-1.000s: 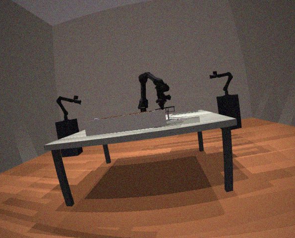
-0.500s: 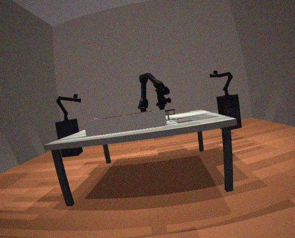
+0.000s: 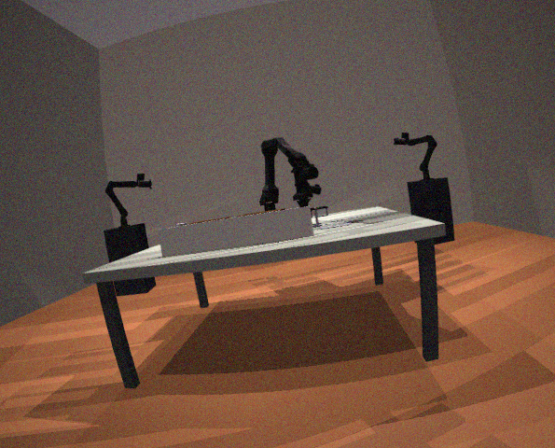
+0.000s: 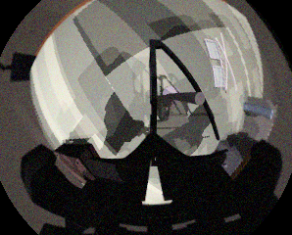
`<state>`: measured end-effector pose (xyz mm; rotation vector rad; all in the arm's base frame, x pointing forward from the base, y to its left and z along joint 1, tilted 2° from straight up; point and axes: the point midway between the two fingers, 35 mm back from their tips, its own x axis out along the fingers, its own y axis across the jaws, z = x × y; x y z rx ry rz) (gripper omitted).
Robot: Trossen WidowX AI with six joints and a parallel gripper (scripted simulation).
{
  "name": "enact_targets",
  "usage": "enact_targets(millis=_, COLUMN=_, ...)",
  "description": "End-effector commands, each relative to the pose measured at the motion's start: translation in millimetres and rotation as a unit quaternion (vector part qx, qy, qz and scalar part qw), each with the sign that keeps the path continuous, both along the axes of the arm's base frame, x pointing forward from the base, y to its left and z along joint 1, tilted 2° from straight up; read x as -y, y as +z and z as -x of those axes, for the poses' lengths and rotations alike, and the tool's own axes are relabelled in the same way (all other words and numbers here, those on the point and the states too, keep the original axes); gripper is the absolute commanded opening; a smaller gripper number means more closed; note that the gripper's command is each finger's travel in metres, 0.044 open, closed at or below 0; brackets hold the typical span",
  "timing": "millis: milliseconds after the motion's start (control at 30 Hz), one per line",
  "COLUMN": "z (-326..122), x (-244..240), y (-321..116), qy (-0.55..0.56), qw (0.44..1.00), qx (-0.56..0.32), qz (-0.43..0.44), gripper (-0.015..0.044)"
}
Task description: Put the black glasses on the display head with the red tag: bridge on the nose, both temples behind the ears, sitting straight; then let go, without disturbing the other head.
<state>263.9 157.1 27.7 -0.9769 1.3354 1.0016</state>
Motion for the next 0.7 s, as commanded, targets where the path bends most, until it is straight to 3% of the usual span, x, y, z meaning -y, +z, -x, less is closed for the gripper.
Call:
enact_targets(millis=0, z=3.3, x=0.6, y=1.6, qy=-0.002, qw=1.000, qx=0.001, qz=-0.003, gripper=0.0000)
enact_targets(millis=667, z=13.3, x=5.3, y=1.5, qy=-0.002, qw=1.000, qx=0.001, qz=-0.003, gripper=0.0000)
